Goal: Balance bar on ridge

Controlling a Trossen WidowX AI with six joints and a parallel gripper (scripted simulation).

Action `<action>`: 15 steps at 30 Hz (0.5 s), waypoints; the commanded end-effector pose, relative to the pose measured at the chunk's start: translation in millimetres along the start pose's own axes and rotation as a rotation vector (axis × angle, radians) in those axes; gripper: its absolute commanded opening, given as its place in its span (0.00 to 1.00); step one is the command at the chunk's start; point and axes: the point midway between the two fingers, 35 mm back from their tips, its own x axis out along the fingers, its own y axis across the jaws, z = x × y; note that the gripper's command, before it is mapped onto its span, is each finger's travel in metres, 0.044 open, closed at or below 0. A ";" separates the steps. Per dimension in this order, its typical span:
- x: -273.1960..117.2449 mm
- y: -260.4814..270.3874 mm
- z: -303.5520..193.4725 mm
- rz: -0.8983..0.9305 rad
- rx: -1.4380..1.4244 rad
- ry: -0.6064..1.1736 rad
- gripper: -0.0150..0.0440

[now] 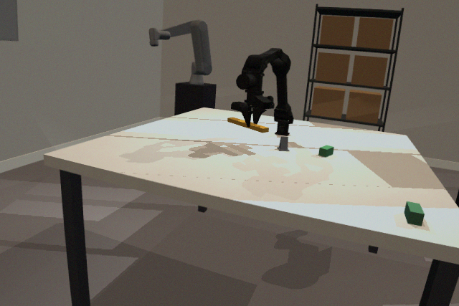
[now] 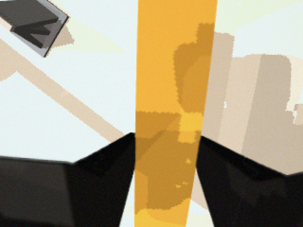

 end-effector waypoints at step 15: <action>-19.1 24.8 28.0 -0.016 0.138 -0.007 0.25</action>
